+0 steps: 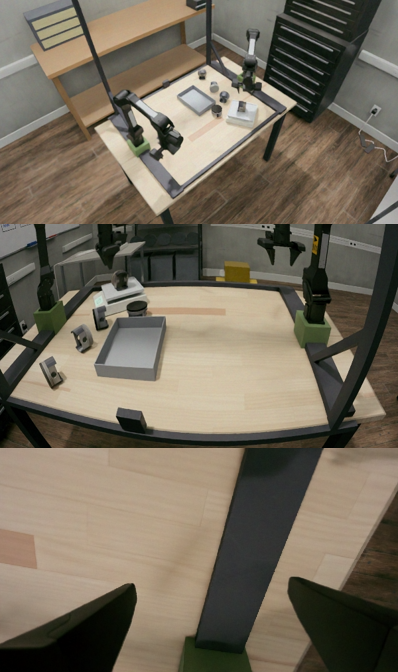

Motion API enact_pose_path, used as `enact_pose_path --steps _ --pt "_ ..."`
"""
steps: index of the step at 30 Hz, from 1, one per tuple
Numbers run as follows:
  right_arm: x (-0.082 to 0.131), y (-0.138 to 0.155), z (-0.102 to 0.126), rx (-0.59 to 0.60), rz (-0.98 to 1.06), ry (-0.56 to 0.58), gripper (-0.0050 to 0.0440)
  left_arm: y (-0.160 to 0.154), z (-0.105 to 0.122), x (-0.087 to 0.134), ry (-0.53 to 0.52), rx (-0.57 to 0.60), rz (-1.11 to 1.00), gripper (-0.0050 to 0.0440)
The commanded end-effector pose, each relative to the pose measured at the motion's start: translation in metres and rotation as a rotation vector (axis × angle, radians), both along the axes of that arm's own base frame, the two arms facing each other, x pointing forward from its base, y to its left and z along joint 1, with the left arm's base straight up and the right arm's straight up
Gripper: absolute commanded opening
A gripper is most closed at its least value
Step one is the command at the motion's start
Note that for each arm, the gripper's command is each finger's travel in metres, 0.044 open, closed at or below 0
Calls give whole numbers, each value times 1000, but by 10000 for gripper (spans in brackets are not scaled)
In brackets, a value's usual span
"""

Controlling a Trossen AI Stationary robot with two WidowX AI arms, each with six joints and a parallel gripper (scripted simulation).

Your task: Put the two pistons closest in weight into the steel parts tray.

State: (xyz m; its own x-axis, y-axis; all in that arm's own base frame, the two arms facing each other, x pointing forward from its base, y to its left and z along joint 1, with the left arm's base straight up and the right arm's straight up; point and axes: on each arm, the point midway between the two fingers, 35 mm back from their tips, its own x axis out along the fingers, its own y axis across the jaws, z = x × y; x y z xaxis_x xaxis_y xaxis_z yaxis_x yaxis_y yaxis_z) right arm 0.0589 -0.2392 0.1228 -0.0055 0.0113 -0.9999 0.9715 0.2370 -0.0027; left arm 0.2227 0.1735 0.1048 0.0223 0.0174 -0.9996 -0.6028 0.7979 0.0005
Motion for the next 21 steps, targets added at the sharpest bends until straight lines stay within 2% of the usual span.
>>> enact_pose_path --steps 1,3,11,21 --pt "2 -5 8 -31 6 -11 400 12 11 21 2 5 -6 378" --pt "2 -5 8 -31 6 -11 400 12 11 21 2 5 -6 378" --pt "2 -5 8 -31 6 -11 400 33 12 55 0 4 -6 378" --pt "2 -5 8 -31 6 -11 400 34 11 54 16 -28 184 378"
